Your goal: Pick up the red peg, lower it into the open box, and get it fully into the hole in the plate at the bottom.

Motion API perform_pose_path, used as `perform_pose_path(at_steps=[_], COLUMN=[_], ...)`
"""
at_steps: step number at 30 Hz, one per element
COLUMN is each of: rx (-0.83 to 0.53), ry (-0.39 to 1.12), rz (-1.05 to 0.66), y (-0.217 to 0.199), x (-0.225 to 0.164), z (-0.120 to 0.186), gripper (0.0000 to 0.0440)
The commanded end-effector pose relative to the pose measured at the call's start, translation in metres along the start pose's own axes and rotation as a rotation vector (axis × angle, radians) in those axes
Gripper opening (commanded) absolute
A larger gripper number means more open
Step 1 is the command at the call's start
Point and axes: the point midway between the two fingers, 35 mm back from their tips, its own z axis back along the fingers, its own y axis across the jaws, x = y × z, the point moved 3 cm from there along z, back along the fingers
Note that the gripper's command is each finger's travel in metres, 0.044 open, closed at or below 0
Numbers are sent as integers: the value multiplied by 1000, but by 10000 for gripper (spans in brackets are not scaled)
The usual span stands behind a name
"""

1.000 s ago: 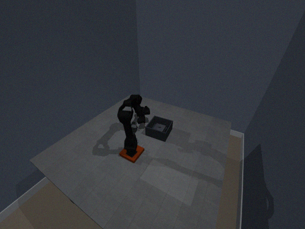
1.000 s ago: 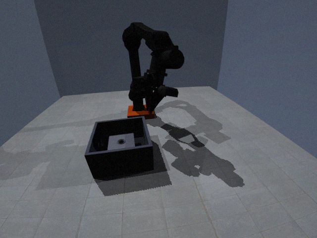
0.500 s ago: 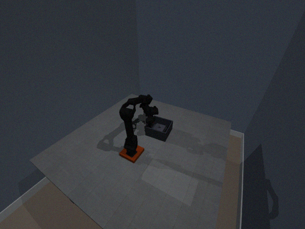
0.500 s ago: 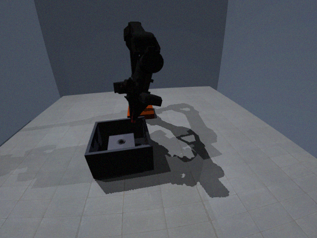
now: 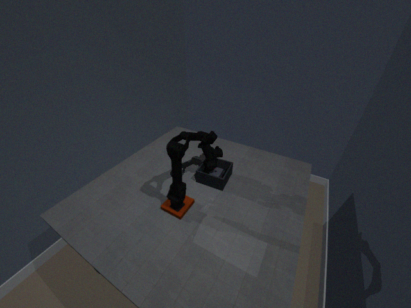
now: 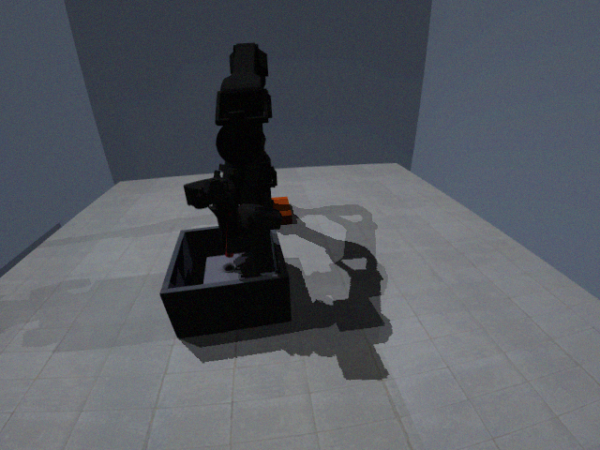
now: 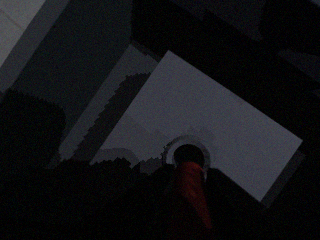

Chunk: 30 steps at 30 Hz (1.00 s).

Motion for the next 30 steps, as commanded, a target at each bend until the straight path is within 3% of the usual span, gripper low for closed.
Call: perform_pose_path(at_steps=[1,5,11,14,25,30], rx=[8,5,0,9,72,108], ry=[23,62,119,115,155,183], rz=[37,77,105,130,136,149], y=[1,-1,-2,0,22,34], x=[4,1,0,9,37,47], z=[-12,-24,-39,-37,-26,-20], gripper=[0,25,160,166,440,440])
